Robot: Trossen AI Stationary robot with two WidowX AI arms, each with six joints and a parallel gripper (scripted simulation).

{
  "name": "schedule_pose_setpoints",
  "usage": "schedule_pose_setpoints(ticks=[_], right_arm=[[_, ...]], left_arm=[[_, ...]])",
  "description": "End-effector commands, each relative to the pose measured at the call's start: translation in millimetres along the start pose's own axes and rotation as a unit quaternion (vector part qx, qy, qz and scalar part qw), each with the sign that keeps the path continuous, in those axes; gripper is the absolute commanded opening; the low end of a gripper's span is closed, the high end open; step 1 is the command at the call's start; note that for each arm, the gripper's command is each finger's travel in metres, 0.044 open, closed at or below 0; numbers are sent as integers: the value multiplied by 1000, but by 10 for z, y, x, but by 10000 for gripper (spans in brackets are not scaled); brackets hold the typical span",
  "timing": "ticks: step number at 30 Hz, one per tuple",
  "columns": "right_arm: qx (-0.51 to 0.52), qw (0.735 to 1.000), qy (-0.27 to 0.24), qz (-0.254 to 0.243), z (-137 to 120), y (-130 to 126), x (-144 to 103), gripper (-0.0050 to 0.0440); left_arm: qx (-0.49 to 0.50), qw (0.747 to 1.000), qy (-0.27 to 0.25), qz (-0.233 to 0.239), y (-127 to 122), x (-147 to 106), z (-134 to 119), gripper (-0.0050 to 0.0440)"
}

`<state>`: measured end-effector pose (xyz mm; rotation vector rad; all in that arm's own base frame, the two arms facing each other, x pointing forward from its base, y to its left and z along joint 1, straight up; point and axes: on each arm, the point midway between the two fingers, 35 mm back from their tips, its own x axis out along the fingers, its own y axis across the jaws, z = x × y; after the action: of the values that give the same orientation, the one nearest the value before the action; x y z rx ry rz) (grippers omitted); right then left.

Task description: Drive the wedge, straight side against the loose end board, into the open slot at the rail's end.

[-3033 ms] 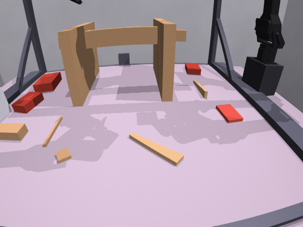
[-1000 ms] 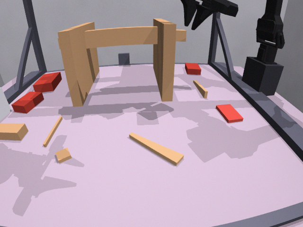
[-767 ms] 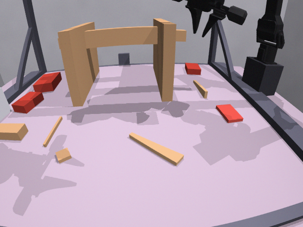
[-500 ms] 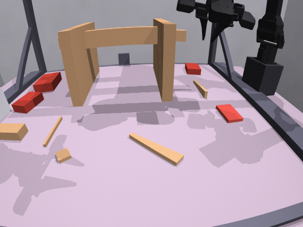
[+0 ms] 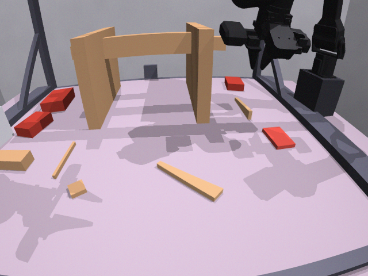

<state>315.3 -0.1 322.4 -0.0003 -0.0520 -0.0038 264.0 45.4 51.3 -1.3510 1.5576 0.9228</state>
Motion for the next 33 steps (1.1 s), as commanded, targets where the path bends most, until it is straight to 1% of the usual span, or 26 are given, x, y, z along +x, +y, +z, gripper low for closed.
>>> schedule_pose_setpoints(ticks=[1,15,18,24,29,33], right_arm=[[-3,1000,-2,-3,11,-15,-10,205],[-3,1000,-2,-3,11,-15,-10,205],[-3,1000,-2,-3,11,-15,-10,205],[-3,1000,-2,-3,11,-15,-10,205],[-3,1000,-2,-3,11,-15,-10,205],[-3,1000,-2,-3,11,-15,-10,205]], left_arm=[[-1,1000,-4,-3,-22,77,53,100],[-1,1000,-1,3,0,509,192,100],[-1,1000,-2,1,-4,537,207,100],[-1,1000,-1,2,37,754,268,100],[1,1000,-4,-2,29,821,298,100],[1,1000,-4,-3,26,807,294,100]])
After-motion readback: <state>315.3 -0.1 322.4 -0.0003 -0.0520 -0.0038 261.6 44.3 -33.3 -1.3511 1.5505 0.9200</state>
